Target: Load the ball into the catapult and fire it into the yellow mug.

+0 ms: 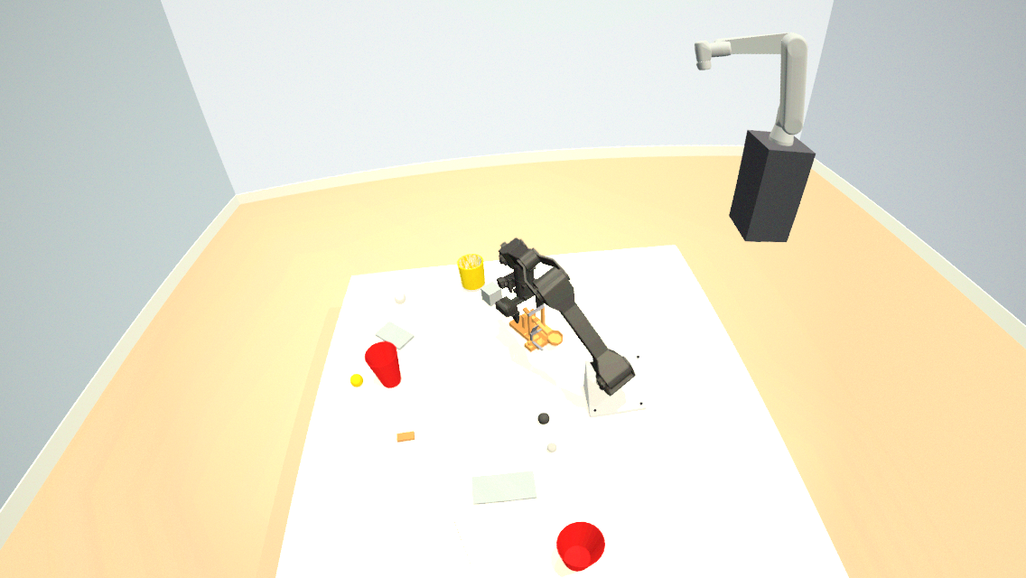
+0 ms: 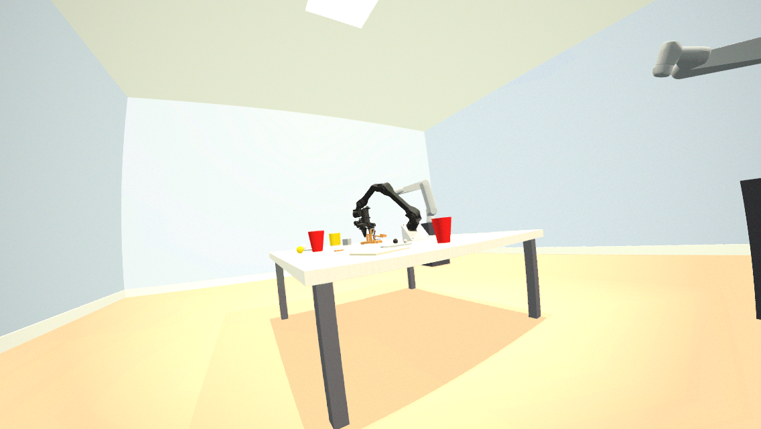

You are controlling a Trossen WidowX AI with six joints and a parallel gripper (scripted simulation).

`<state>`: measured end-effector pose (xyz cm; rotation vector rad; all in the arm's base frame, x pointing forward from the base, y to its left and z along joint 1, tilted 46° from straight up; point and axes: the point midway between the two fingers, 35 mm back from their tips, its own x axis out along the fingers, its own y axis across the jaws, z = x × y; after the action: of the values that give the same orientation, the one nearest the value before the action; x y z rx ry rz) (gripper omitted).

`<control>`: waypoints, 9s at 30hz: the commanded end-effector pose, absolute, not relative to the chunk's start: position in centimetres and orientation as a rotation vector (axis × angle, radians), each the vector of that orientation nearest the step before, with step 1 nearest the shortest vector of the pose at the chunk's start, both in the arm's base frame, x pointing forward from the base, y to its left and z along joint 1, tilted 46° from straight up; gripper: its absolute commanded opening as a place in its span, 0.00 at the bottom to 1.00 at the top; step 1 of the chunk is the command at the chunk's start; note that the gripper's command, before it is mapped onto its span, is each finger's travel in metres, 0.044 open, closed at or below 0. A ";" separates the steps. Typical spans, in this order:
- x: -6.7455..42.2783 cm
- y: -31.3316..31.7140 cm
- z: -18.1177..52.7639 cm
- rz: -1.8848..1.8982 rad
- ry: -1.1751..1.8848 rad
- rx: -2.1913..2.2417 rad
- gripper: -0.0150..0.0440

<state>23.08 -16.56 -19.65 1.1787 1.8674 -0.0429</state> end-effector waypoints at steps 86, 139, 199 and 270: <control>23.4 -17.2 -19.4 -0.053 1.832 1.156 0.31; 23.1 -15.6 -21.0 -0.050 1.836 1.157 0.57; 23.1 -16.3 -20.3 -0.053 1.836 1.167 1.00; 23.1 -16.1 -20.6 -0.054 1.835 1.166 0.25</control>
<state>23.30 -16.45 -20.20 1.1559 1.8354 -0.0501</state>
